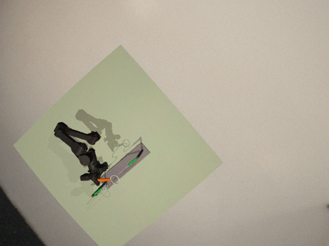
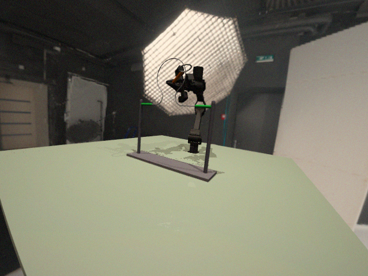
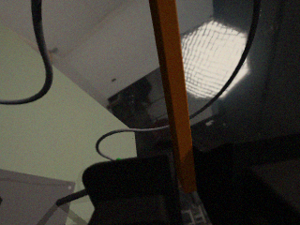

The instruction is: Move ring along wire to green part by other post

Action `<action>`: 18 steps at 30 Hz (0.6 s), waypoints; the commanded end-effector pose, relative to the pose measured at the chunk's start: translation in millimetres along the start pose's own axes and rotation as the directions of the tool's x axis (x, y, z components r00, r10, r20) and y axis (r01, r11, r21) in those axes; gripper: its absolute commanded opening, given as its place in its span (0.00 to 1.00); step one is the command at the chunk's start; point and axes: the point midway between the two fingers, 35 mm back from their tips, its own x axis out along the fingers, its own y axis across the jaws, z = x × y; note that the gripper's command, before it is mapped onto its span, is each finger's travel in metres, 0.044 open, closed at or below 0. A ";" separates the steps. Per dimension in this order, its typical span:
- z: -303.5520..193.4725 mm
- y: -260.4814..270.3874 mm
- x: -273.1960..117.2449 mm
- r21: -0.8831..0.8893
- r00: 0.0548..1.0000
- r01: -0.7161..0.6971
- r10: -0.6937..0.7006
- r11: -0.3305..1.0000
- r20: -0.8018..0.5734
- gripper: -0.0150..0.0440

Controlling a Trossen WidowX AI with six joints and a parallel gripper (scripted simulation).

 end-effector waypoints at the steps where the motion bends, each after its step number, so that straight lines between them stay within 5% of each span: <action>1: -1.3 -2.7 -0.7 -0.038 1.000 0.027 -0.027 0.999 0.003 0.00; 18: -0.4 -9.7 -0.3 -0.217 0.991 0.133 -0.127 0.967 0.039 0.00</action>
